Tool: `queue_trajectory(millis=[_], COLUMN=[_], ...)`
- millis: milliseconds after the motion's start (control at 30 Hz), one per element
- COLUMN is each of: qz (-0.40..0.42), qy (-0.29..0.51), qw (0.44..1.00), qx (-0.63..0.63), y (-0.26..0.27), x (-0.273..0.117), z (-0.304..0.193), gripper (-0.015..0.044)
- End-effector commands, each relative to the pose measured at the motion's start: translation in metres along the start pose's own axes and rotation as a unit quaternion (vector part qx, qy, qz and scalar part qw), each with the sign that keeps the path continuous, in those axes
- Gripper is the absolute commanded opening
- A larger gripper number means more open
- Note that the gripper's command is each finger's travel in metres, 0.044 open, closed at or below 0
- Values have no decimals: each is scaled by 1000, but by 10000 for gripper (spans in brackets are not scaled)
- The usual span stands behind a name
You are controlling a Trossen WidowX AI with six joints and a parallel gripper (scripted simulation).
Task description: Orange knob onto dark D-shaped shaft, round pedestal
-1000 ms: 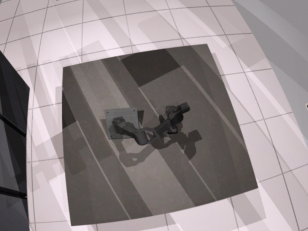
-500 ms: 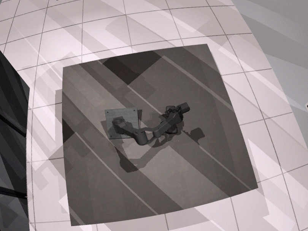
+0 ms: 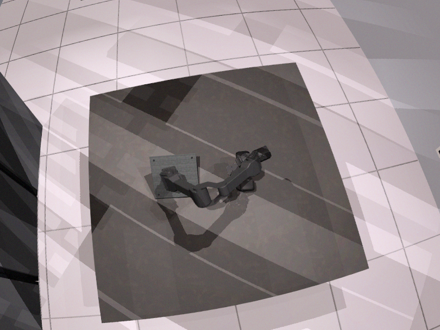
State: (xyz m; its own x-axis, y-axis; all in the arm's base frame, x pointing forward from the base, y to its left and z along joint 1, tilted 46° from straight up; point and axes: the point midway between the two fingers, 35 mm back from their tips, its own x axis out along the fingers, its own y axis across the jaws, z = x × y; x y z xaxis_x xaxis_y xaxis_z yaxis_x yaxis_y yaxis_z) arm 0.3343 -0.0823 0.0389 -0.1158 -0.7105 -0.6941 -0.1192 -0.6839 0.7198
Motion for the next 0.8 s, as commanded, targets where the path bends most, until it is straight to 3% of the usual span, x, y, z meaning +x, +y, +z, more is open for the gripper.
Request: queue_trajectory(millis=[0, 767], qz=[0, 0], qy=[1, 1], qw=[999, 997], qx=[-50, -79], y=[0, 0], x=[0, 3], z=[-1, -1], gripper=[0, 0])
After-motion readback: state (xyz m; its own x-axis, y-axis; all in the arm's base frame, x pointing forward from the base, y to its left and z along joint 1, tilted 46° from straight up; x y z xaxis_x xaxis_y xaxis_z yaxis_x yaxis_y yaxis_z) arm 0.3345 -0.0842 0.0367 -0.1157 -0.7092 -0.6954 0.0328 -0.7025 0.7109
